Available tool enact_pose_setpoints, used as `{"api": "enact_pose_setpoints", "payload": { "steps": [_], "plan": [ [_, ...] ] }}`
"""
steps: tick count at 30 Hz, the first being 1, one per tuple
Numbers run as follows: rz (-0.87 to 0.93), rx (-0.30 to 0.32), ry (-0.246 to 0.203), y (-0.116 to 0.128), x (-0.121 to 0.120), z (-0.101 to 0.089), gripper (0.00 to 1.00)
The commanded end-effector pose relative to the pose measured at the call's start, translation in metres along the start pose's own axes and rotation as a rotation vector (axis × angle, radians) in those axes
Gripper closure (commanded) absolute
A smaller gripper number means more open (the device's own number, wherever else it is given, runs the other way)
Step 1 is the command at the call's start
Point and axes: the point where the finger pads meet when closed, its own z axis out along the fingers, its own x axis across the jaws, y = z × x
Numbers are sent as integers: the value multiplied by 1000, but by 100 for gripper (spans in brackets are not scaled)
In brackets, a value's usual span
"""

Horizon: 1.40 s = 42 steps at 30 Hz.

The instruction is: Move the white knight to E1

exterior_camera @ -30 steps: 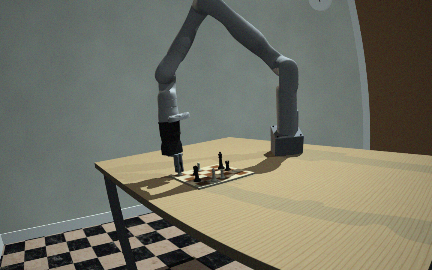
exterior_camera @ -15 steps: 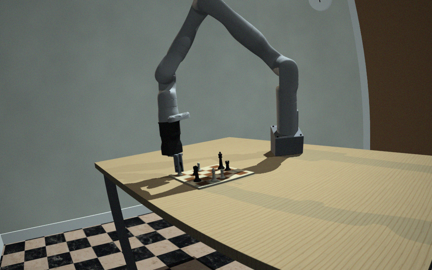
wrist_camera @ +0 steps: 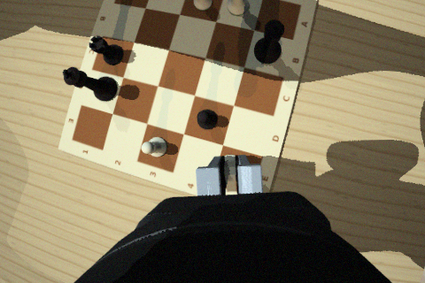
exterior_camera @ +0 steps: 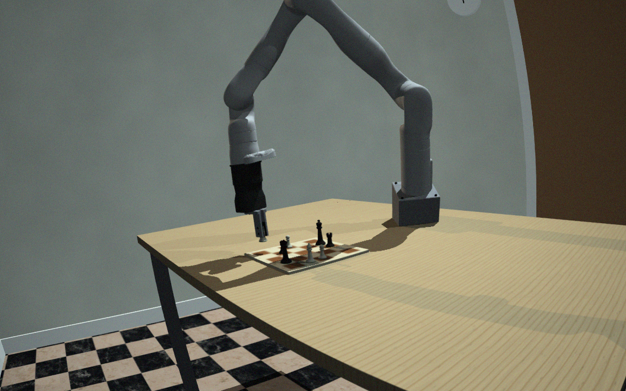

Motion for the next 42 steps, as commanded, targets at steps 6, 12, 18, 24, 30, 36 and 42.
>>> {"api": "enact_pose_setpoints", "payload": {
  "steps": [6, 12, 18, 24, 30, 36, 42],
  "plan": [
    [-2, -21, 23, 5, 6, -61, 100],
    [-2, -21, 23, 4, 6, -70, 100],
    [-2, -21, 23, 4, 6, -70, 100],
    [11, -20, 24, 3, 1, -70, 100],
    [73, -15, 28, -4, -26, -70, 100],
    [229, -14, 30, -26, -94, -68, 100],
    [327, -18, 24, -44, -137, -68, 100]
  ]
}}
